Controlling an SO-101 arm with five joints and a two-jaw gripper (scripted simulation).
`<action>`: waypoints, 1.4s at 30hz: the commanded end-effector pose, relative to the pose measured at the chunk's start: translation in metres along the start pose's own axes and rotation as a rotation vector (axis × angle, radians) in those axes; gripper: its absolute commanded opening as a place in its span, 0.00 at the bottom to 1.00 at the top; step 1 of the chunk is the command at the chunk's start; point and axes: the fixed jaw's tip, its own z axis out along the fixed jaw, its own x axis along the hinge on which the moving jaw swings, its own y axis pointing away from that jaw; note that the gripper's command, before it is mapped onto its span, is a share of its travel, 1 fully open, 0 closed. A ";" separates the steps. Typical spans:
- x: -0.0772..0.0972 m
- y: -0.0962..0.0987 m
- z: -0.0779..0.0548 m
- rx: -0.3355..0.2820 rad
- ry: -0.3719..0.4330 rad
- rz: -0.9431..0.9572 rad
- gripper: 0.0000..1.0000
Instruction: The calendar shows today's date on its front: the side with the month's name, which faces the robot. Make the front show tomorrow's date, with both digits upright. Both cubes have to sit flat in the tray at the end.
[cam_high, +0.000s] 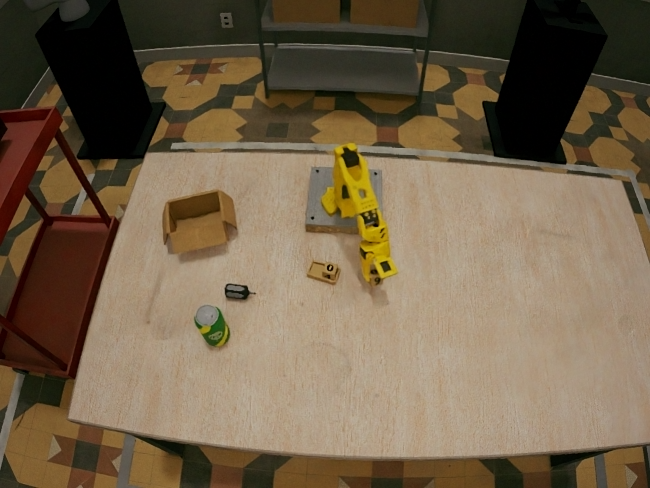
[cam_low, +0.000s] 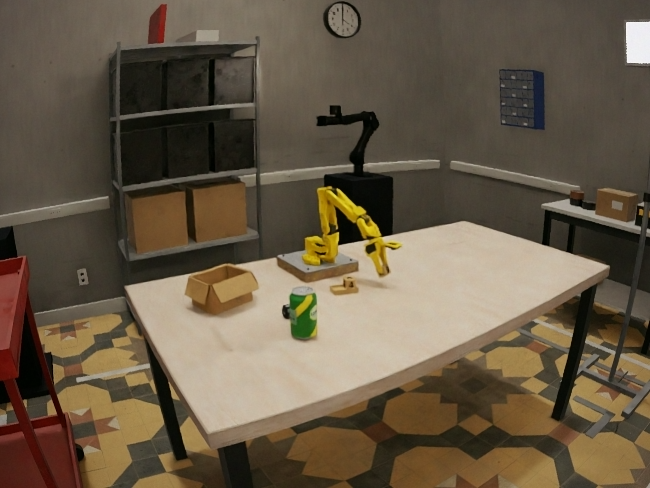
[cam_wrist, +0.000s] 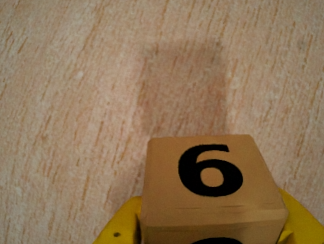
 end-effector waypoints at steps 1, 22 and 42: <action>-0.004 -0.001 -0.001 -0.001 -0.096 0.013 0.00; -0.005 -0.002 -0.004 -0.003 -0.293 0.016 0.00; -0.009 -0.002 0.006 -0.004 -0.463 0.015 0.00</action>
